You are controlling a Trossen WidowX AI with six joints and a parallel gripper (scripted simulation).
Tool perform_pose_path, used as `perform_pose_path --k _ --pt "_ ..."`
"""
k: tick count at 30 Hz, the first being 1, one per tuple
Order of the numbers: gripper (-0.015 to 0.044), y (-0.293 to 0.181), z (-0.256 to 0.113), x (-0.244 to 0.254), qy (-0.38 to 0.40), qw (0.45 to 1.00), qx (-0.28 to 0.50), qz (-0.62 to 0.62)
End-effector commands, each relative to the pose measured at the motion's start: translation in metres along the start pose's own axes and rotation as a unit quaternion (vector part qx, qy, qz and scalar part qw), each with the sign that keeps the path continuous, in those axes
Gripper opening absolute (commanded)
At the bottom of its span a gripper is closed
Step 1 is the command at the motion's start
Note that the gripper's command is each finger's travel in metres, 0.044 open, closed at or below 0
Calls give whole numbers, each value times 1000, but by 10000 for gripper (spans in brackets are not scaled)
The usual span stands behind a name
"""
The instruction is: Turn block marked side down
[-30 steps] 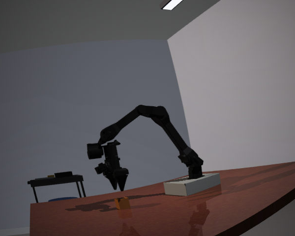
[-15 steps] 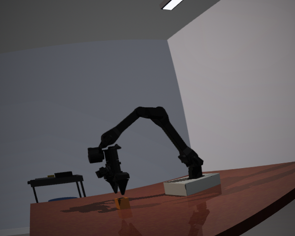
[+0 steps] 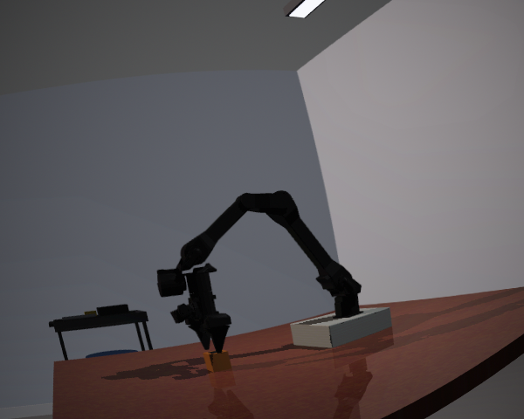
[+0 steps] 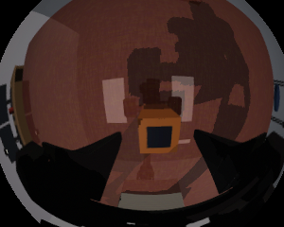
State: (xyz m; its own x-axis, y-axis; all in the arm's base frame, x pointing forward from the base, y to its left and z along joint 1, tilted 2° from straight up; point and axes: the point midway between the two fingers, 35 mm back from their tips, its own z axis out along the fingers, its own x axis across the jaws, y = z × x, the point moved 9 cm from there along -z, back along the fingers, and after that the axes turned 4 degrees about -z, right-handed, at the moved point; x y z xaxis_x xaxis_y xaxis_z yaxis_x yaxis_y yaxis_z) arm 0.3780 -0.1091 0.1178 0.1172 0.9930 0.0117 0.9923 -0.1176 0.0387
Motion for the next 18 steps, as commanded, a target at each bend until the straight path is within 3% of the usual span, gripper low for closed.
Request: perform_pose_path --k 1,14,18 --pt "440 -3 14 0 0 1000 12 2" --pt "440 -3 25 0 0 1000 12 2" --pt "335 -3 25 0 0 1000 12 2"
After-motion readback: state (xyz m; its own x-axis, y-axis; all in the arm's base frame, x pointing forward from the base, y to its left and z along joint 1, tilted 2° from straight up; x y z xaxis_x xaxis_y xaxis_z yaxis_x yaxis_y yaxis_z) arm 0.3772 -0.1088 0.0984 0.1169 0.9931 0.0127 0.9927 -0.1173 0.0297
